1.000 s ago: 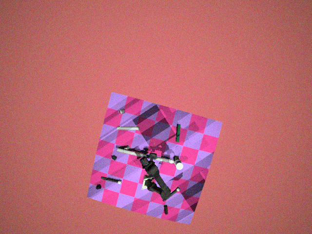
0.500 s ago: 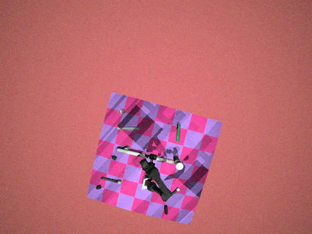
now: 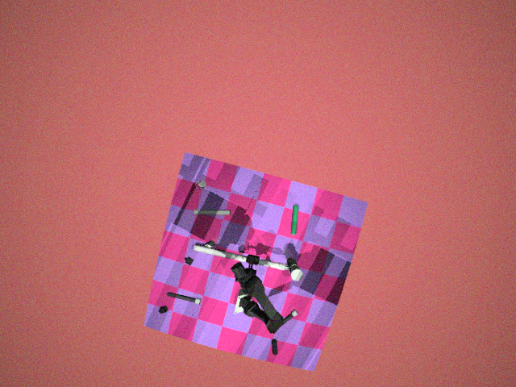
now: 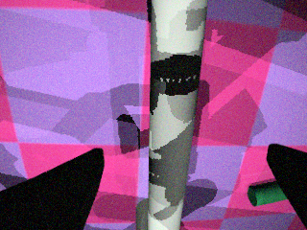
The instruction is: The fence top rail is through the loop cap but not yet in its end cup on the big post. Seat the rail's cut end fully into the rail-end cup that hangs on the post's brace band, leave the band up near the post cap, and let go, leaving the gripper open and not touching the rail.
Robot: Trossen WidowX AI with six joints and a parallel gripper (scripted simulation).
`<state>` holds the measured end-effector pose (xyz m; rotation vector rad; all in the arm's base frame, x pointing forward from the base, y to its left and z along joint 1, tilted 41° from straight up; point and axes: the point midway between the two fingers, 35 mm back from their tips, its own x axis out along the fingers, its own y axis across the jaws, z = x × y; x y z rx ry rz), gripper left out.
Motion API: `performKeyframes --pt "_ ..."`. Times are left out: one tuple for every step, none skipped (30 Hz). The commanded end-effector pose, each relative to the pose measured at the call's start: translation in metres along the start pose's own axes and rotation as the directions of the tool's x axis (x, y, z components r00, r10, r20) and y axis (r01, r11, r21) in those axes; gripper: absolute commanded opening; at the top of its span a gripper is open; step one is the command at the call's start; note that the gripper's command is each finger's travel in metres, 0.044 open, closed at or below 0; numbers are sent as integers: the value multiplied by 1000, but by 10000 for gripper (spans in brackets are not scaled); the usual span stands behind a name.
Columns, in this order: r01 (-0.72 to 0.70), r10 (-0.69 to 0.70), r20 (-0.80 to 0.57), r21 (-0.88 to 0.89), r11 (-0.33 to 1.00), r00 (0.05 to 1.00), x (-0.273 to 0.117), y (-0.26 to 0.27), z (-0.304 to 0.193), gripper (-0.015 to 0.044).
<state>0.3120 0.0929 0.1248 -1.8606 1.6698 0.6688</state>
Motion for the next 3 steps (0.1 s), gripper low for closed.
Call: performKeyframes --pt "-3 3 4 -6 1000 1000 -1 1 0 440" --pt "-3 3 4 -6 1000 1000 -1 1 0 440" --pt "-3 3 4 -6 1000 1000 -1 1 0 440"
